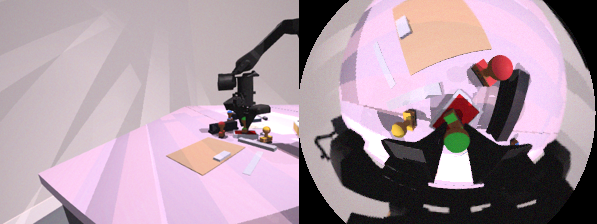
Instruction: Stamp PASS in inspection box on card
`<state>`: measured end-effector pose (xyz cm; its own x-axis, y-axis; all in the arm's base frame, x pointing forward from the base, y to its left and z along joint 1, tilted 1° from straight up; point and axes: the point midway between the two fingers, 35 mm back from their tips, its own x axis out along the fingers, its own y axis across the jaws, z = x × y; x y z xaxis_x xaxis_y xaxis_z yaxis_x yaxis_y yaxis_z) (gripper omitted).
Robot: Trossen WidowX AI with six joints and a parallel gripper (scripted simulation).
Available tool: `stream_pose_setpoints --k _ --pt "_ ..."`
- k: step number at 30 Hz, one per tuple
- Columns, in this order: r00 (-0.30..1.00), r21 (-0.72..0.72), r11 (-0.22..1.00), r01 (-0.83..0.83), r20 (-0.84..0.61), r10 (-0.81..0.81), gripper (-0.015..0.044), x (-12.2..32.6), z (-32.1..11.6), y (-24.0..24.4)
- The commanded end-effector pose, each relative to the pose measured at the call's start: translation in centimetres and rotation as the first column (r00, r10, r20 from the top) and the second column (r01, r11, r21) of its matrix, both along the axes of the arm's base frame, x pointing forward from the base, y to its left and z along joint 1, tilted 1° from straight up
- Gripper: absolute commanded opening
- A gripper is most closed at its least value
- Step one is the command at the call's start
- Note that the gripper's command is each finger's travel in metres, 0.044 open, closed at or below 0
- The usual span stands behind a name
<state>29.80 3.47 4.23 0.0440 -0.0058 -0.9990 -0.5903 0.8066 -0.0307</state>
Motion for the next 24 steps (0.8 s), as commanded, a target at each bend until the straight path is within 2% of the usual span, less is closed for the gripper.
stream_pose_setpoints --k 1,24 --pt "1.0 -0.005 1.0 0.0 0.0 0.0 0.0 0.0 0.1 -0.1" --pt "1.0 -0.005 1.0 0.0 0.0 0.0 0.0 0.0 1.9 -0.1"
